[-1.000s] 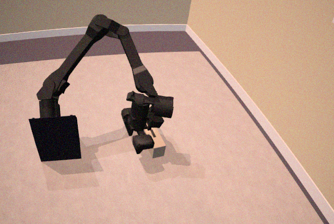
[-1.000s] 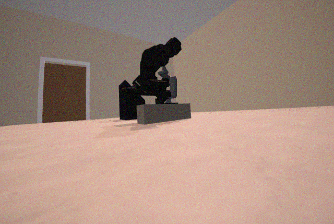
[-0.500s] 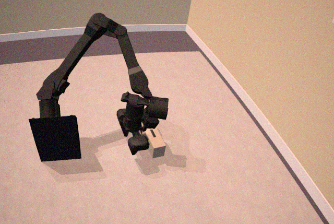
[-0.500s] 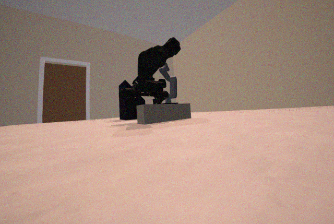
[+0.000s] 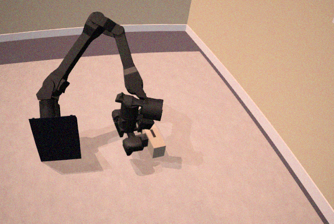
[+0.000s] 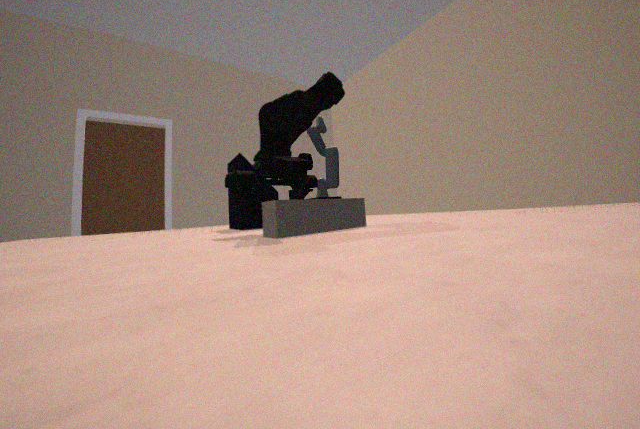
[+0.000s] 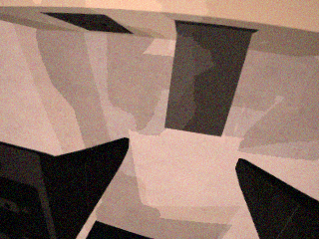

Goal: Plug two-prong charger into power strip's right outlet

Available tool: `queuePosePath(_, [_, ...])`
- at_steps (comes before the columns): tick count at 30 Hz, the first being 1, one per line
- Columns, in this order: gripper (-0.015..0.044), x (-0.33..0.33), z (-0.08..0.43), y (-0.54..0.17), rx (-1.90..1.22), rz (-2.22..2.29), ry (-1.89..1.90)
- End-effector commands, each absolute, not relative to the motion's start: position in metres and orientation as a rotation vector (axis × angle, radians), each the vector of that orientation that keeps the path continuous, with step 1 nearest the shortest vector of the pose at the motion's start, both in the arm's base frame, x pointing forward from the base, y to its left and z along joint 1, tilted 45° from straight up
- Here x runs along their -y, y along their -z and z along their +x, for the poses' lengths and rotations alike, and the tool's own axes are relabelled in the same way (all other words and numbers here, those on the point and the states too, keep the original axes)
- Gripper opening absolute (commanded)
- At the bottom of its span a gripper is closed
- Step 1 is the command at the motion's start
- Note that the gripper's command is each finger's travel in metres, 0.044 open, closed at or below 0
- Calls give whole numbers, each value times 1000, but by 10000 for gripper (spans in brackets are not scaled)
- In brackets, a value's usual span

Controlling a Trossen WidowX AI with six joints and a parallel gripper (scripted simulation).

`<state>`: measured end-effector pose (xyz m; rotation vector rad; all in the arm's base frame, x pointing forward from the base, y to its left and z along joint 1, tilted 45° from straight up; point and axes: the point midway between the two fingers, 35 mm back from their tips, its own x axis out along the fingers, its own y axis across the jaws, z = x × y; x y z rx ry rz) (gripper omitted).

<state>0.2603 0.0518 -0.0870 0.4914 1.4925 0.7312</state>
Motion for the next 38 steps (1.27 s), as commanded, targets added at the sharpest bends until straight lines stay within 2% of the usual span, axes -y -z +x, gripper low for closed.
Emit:
queuePosePath(1, [440,-51,253,88,-1496,483,-732])
queuePosePath(8, [440,-47,256,84,-1447,510,-711])
queuePosePath(16, [440,2,272,34,-941,639,-524])
queuePosePath(38, [440,3,272,32,-930,640,-521])
